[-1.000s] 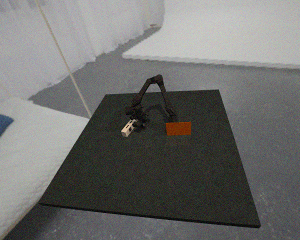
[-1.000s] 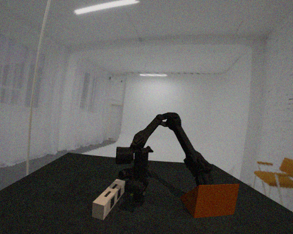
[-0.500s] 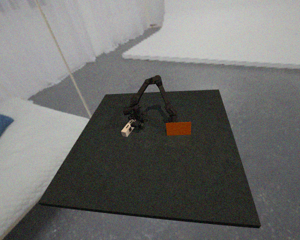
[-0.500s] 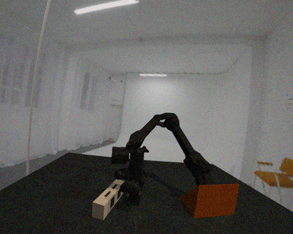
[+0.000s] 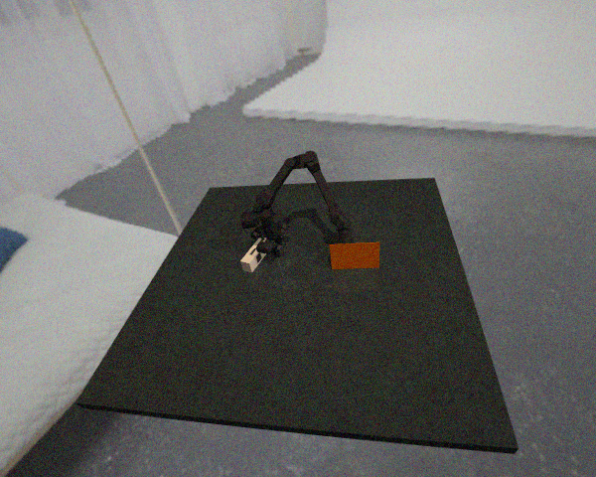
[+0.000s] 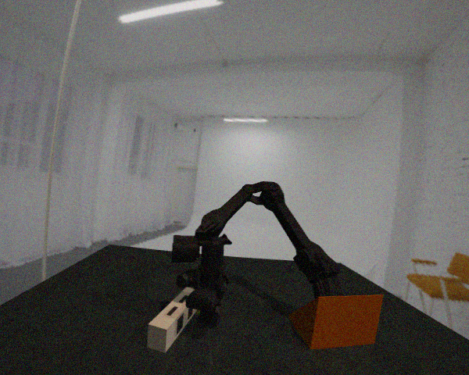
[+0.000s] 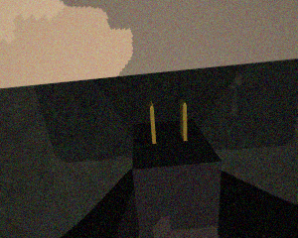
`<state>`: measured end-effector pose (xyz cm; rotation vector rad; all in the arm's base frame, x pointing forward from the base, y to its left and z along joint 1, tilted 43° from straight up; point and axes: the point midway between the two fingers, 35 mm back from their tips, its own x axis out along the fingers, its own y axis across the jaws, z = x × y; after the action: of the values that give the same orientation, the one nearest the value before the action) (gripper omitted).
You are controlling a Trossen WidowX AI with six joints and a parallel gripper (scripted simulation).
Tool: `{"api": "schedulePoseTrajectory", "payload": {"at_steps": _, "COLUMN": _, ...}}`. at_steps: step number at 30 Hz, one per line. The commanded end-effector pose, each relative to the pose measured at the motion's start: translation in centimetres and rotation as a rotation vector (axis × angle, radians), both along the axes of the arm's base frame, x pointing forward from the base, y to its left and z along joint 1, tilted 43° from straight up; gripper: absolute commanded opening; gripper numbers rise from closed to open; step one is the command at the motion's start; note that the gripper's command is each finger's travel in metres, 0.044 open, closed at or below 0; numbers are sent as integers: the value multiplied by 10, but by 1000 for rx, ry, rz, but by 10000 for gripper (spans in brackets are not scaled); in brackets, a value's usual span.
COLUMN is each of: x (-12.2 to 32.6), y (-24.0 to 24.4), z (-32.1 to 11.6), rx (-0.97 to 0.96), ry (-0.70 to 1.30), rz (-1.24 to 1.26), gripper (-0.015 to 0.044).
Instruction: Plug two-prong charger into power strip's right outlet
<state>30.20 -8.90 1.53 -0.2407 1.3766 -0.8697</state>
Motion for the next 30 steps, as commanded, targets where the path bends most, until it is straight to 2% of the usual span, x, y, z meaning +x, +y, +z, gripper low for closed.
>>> {"api": "schedulePoseTrajectory", "payload": {"at_steps": 1, "x": 4, "y": -2, "z": -1, "rx": -3, "ry": 13, "rz": 9, "gripper": 0}}
{"api": "schedulePoseTrajectory", "payload": {"at_steps": 30, "x": 10, "y": -4, "z": 1, "rx": -4, "ry": 14, "rz": 11, "gripper": 0}}
